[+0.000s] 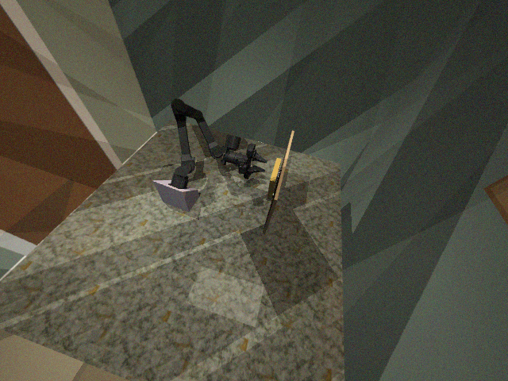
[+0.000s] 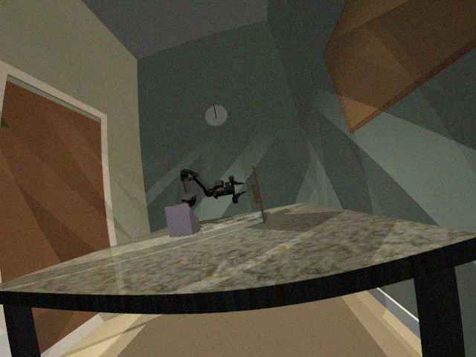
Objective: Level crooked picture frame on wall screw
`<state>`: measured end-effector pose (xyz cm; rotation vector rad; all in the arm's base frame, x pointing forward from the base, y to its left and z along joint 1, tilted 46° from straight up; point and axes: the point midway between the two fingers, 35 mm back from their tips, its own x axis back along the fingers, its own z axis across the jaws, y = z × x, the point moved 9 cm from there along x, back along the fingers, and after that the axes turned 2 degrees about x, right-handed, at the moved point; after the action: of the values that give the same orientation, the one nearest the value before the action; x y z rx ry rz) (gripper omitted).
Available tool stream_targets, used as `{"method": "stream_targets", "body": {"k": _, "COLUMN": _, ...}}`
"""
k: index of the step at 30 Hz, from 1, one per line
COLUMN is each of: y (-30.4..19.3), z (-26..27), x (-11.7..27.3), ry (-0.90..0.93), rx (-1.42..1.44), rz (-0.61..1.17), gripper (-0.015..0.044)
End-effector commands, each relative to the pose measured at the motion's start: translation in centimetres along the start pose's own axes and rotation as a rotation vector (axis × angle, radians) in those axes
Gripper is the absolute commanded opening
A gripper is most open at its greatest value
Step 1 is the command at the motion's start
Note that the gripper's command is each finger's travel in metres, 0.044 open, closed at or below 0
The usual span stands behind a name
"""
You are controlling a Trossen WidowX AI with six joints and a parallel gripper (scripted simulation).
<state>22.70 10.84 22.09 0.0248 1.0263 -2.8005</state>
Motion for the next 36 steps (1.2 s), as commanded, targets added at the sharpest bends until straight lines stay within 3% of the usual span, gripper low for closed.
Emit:
{"method": "stream_targets", "body": {"k": 1, "y": 0.5, "z": -0.4, "x": 3.5, "ry": 0.0, "rx": 0.061, "rz": -0.008, "gripper": 0.026}}
{"method": "stream_targets", "body": {"k": 8, "y": 0.4, "z": -0.3, "x": 4.5, "ry": -0.001, "rx": 0.069, "rz": -0.001, "gripper": 0.026}}
{"method": "stream_targets", "body": {"k": 23, "y": -0.2, "z": 3.7, "x": 13.0, "ry": -0.003, "rx": 0.082, "rz": -0.01, "gripper": 0.026}}
{"method": "stream_targets", "body": {"k": 36, "y": -0.1, "z": 3.7, "x": 13.0, "ry": -0.003, "rx": 0.082, "rz": -0.01, "gripper": 0.026}}
